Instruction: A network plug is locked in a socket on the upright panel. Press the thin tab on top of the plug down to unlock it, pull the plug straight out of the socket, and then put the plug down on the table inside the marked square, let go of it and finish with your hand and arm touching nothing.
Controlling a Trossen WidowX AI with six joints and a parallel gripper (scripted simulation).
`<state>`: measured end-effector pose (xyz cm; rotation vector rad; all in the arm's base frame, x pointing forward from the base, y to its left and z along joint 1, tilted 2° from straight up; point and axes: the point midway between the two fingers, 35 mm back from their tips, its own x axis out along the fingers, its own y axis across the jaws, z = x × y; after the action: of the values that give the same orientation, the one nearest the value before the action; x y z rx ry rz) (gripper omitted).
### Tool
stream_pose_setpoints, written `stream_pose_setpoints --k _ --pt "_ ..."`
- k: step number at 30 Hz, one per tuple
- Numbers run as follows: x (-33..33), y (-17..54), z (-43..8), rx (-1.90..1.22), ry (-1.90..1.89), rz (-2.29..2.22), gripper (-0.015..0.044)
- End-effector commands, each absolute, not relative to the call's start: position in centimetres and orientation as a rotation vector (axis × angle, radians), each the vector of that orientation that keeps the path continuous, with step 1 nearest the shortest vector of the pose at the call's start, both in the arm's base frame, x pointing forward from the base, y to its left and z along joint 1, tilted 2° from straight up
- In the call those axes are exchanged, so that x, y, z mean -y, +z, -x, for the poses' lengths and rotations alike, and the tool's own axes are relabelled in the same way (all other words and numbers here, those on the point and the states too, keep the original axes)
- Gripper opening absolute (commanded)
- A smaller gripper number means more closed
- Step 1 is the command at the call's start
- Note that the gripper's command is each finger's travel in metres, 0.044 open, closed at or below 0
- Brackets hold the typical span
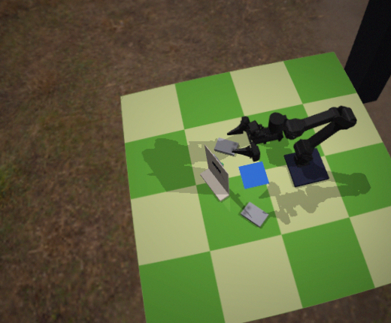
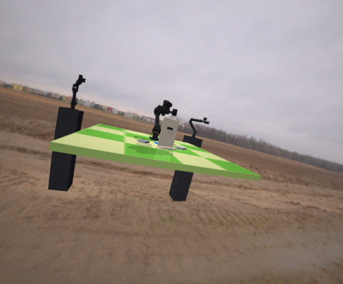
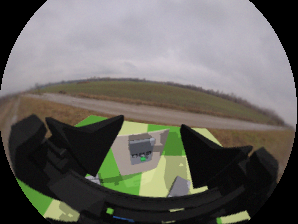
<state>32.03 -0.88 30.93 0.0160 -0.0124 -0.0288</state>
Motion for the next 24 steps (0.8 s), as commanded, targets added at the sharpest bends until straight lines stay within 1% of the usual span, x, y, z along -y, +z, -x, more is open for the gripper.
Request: stream_pose_setpoints --k 1,9,10,24 --pt "0.9 30.9 -32.1 0.012 -0.027 -0.021 0.0374" --pt "1.7 28.1 -33.4 -0.031 0.072 -0.233 0.0164" --pt "1.9 27.7 -33.5 -0.038 0.085 -0.263 0.0156" --pt "4.2 22.5 -33.3 -0.168 0.240 -0.694 0.0156"
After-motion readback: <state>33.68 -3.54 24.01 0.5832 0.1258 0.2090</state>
